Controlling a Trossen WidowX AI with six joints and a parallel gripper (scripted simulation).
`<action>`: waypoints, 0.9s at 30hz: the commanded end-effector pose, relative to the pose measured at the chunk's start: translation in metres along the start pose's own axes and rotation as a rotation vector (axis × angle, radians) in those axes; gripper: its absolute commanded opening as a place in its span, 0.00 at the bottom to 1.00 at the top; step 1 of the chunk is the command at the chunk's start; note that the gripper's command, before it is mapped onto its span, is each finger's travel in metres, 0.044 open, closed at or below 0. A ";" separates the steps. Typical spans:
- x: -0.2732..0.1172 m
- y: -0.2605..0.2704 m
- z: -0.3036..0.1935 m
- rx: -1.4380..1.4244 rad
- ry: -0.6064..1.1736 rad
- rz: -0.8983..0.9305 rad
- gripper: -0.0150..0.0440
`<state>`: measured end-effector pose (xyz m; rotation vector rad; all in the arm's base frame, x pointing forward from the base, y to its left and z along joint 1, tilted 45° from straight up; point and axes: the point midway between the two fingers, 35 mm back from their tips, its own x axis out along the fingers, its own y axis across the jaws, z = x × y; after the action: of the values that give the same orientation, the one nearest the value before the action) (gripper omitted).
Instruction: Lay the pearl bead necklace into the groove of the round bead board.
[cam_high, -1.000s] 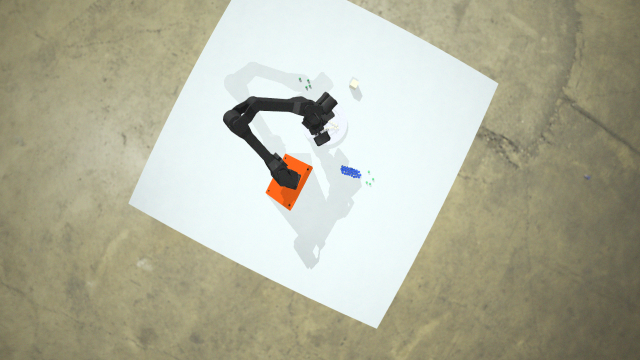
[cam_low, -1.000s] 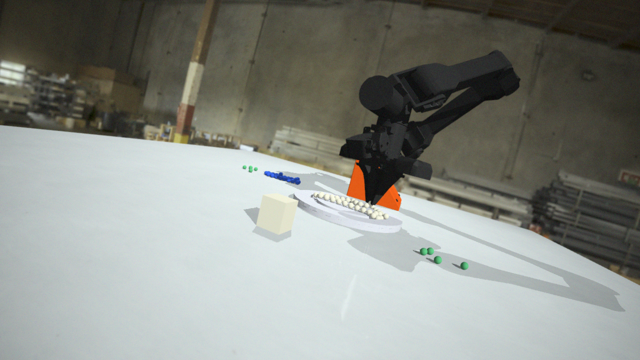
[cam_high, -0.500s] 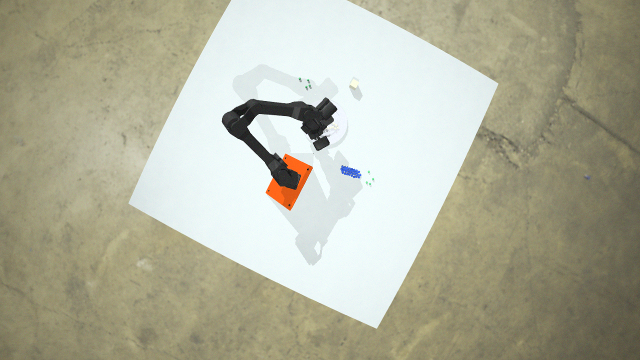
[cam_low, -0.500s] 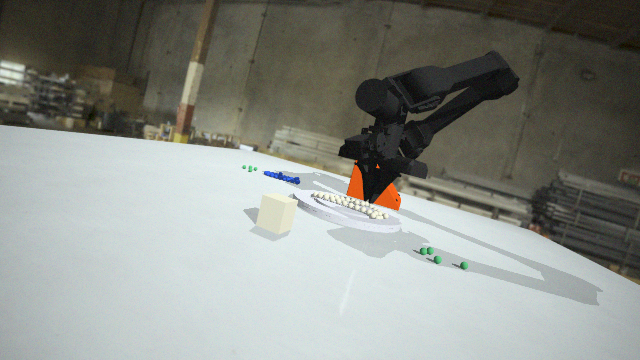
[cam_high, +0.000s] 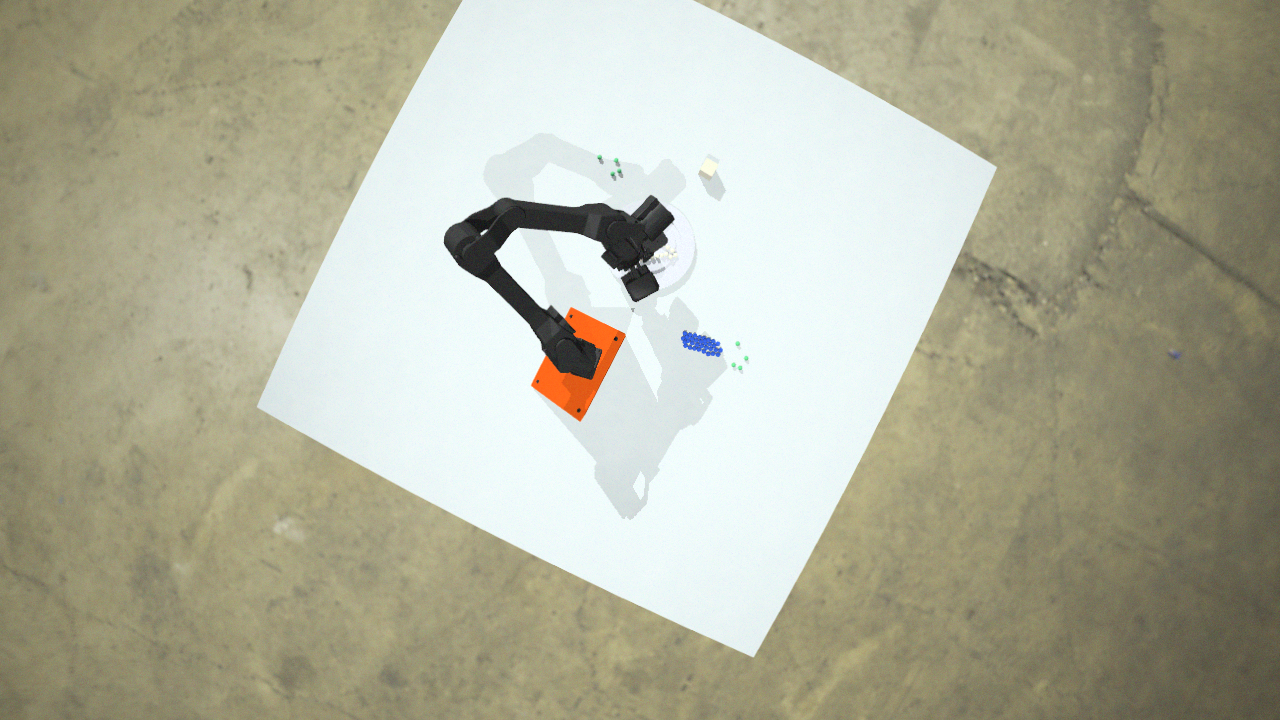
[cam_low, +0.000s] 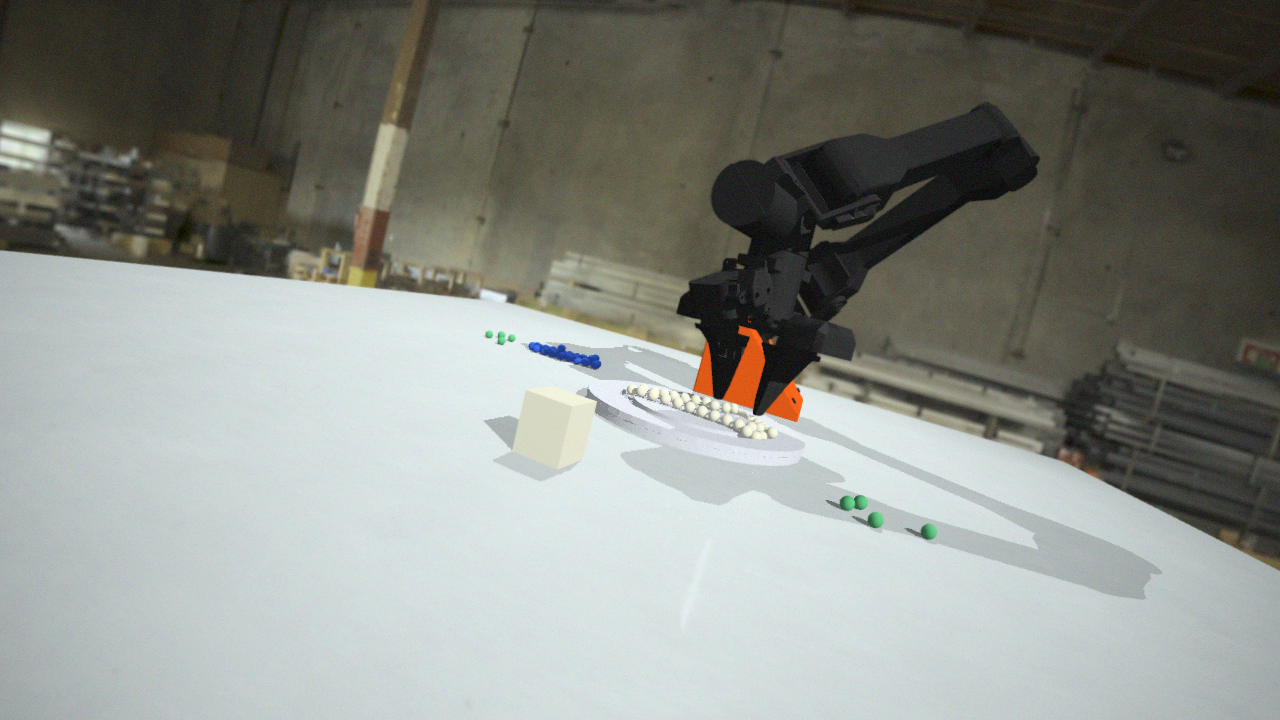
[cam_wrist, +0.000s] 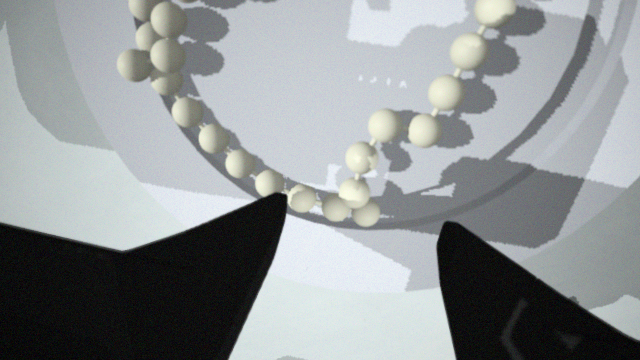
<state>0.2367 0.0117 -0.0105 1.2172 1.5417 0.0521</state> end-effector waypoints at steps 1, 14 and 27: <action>-0.002 -0.001 0.000 0.000 0.000 -0.003 0.88; -0.004 0.000 -0.001 0.002 0.001 -0.005 1.00; -0.020 0.002 0.011 0.113 -0.003 -0.006 0.82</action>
<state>0.2354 0.0077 -0.0051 1.2447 1.5630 0.0268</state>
